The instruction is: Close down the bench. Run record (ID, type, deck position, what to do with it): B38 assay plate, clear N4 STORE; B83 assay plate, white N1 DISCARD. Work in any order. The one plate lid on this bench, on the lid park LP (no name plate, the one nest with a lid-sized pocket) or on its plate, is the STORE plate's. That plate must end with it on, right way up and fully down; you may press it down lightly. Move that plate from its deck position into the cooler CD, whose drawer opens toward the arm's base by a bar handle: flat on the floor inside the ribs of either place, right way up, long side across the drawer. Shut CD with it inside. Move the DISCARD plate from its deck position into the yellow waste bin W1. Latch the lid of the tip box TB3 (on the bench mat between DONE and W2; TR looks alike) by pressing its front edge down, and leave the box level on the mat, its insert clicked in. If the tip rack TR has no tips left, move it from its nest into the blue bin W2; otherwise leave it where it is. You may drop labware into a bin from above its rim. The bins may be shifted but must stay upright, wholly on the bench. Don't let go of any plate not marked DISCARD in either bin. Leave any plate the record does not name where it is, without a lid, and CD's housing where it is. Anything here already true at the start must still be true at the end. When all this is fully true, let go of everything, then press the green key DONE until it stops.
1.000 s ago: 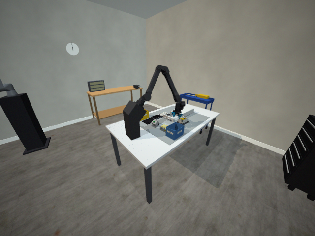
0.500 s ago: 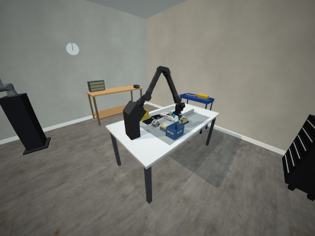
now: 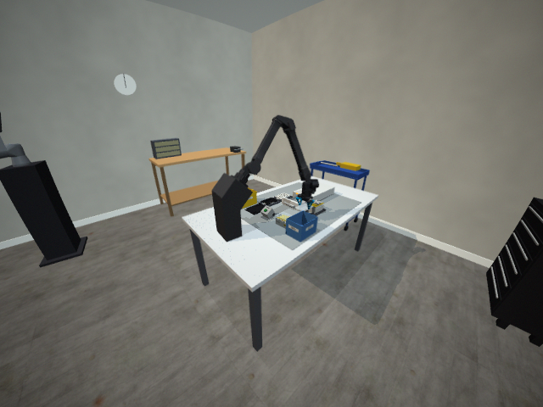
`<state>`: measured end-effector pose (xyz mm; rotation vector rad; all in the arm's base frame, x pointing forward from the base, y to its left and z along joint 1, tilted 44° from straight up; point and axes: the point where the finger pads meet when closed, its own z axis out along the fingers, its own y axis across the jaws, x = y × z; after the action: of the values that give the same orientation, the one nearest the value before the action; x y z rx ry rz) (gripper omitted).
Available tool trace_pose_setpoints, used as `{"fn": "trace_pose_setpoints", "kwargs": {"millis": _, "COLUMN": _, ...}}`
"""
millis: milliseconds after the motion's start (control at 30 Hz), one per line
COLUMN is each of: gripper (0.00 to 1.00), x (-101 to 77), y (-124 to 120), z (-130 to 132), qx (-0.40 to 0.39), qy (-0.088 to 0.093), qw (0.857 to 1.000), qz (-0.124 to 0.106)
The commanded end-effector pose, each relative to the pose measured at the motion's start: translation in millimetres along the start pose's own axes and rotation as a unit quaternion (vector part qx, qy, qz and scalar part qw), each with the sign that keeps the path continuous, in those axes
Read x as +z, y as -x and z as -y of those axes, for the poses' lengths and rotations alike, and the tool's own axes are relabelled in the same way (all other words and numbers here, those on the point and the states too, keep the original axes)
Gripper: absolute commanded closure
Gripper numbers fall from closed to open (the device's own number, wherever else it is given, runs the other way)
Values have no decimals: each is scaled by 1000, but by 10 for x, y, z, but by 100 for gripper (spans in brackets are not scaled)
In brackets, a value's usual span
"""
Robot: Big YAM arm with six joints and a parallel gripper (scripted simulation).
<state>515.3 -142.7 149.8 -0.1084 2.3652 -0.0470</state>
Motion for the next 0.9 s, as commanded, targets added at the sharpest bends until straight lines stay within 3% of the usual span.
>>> {"fn": "trace_pose_setpoints", "kwargs": {"millis": 0, "gripper": 100, "x": 70, "y": 127, "z": -6, "qx": 0, "qy": -1, "qw": 1000, "qz": 9}}
{"fn": "trace_pose_setpoints", "kwargs": {"millis": 67, "gripper": 100, "x": 86, "y": 31, "z": 28, "qx": 4, "qy": -2, "qw": 1000, "qz": 1}}
{"fn": "trace_pose_setpoints", "kwargs": {"millis": 167, "gripper": 100, "x": 120, "y": 128, "z": 14, "qx": 1, "qy": -2, "qw": 1000, "qz": 10}}
{"fn": "trace_pose_setpoints", "kwargs": {"millis": 600, "gripper": 100, "x": 277, "y": 104, "z": -14, "qx": 0, "qy": 0, "qw": 1000, "qz": 8}}
{"fn": "trace_pose_setpoints", "kwargs": {"millis": 633, "gripper": 100, "x": 291, "y": 18, "z": 8, "qx": 4, "qy": 0, "qw": 1000, "qz": -1}}
{"fn": "trace_pose_setpoints", "kwargs": {"millis": 867, "gripper": 100, "x": 386, "y": 89, "z": -13, "qx": 1, "qy": 0, "qw": 1000, "qz": 7}}
